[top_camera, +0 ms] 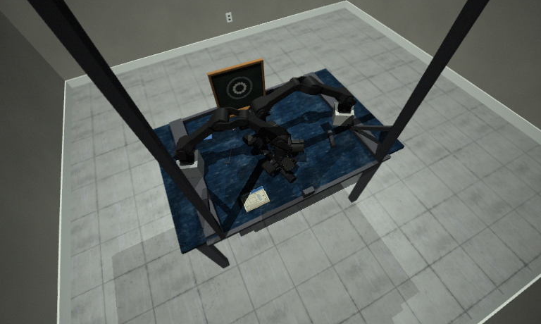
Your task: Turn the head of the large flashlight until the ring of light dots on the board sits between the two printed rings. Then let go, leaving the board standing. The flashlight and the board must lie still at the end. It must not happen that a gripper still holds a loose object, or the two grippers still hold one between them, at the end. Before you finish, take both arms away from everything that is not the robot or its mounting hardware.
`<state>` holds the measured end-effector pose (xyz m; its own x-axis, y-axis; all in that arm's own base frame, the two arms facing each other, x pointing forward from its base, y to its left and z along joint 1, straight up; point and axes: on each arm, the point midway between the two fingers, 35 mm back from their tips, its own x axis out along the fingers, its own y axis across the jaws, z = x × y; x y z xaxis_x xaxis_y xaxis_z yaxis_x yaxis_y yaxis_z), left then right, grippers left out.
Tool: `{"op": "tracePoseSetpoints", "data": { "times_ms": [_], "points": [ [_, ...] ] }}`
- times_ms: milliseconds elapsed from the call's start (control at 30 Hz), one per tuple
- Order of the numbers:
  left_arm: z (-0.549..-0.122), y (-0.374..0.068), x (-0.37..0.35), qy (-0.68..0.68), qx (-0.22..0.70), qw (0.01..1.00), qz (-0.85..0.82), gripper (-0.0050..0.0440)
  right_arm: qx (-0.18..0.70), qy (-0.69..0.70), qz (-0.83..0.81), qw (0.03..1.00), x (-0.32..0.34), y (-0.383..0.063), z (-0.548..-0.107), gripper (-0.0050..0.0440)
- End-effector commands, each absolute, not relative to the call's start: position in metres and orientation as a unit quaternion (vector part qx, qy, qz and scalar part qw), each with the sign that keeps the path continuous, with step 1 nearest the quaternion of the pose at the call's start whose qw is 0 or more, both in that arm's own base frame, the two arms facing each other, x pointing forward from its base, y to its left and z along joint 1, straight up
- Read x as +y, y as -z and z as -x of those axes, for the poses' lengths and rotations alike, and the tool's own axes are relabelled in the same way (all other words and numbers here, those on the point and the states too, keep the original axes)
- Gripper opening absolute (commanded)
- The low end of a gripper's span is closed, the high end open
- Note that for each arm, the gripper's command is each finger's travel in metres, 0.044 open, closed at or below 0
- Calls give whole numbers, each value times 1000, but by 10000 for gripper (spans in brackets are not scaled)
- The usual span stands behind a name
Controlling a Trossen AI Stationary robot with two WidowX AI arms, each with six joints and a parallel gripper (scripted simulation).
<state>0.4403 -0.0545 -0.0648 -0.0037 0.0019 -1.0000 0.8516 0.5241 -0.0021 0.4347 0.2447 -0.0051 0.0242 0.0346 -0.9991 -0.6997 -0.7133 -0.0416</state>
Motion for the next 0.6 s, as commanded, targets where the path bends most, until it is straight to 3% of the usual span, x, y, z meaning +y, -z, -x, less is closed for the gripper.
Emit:
{"op": "tracePoseSetpoints", "data": {
  "times_ms": [0, 567],
  "points": [
    [-448, 49, -57, 339, 607, 631, -345, 130, 232, -633, 675, 301, 248, -39, -445, 337],
    [-447, 49, -57, 337, 610, 631, -341, 130, 232, -633, 675, 301, 249, -36, -446, 337]
  ]
}}
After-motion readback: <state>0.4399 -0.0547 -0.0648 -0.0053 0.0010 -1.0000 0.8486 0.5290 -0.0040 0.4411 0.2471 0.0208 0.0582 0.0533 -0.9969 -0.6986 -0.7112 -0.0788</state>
